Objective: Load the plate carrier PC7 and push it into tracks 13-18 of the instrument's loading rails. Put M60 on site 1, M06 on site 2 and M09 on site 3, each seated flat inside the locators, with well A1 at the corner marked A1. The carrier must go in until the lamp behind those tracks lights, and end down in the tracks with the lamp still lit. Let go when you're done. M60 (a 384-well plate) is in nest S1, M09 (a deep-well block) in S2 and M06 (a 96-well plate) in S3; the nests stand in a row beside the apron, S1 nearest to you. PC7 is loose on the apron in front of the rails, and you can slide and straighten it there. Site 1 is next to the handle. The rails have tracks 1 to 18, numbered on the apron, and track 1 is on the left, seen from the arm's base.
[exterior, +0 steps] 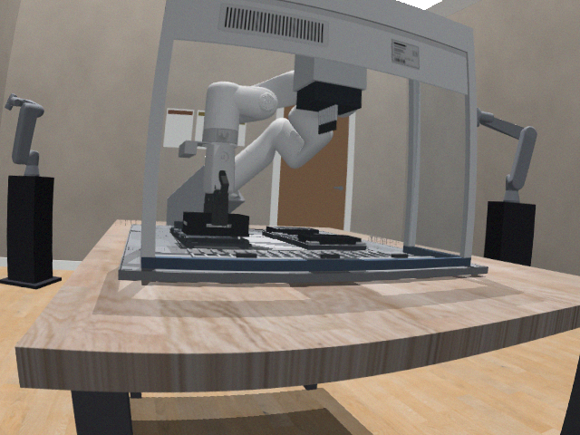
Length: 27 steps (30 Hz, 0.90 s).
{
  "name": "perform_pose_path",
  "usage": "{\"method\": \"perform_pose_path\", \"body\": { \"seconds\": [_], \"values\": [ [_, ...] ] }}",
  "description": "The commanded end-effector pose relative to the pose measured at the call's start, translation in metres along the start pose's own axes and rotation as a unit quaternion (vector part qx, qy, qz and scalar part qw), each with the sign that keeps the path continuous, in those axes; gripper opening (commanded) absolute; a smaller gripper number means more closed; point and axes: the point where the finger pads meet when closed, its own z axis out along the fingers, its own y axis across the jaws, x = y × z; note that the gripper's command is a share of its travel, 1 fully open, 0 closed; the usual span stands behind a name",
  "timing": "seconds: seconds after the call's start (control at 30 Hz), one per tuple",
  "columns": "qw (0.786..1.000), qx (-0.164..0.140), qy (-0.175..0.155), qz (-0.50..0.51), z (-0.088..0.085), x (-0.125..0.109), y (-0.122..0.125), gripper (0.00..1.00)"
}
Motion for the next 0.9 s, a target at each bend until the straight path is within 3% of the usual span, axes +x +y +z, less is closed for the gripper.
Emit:
{"method": "perform_pose_path", "body": {
  "seconds": [0.0, 0.87],
  "values": [
    [1.0, 0.001, 0.001, -0.001, 0.0017, 0.0004, -0.0012, 0.0],
    [1.0, 0.001, 0.001, -0.001, 0.0106, 0.0004, -0.0012, 0.0]
  ]
}}
